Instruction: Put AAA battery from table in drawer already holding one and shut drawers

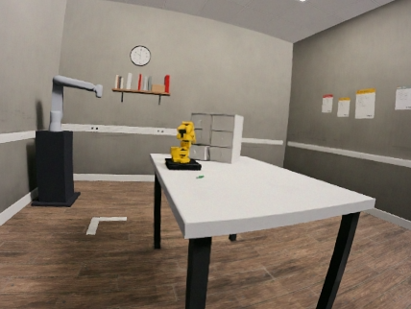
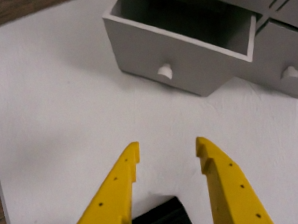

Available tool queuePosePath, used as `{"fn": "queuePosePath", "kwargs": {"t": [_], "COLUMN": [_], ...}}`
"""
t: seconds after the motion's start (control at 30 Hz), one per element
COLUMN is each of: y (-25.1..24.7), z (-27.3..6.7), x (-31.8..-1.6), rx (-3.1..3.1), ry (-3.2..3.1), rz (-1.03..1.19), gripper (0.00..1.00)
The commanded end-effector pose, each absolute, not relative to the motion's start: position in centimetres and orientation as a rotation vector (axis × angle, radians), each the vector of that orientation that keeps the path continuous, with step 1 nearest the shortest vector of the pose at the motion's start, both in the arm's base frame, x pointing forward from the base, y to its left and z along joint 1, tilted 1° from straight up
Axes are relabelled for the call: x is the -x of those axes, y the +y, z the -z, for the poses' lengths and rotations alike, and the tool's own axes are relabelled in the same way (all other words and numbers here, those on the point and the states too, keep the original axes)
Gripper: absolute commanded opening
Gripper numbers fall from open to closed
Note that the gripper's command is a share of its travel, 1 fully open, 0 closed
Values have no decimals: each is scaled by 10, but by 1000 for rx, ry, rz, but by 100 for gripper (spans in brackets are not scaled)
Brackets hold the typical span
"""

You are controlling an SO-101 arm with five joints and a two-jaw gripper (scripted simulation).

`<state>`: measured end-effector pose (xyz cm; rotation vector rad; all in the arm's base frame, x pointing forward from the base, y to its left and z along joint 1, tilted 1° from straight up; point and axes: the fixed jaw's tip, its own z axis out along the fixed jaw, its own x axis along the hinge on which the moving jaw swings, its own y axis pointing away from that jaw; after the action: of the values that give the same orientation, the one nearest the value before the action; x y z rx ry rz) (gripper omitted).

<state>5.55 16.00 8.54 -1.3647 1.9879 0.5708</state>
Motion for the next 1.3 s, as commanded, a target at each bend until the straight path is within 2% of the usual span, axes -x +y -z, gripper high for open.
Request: {"fn": "queuePosePath", "kwargs": {"t": [0.0, 0.23, 1.17, 1.27], "y": [167, 179, 199, 199], "z": [-83, -80, -74, -81], "x": [-53, -48, -59, -60], "rx": [1322, 1275, 1230, 1208], "ry": [1905, 1787, 1753, 1728], "rz": [-653, -760, -769, -783], "gripper": [21, 21, 21, 21]}}
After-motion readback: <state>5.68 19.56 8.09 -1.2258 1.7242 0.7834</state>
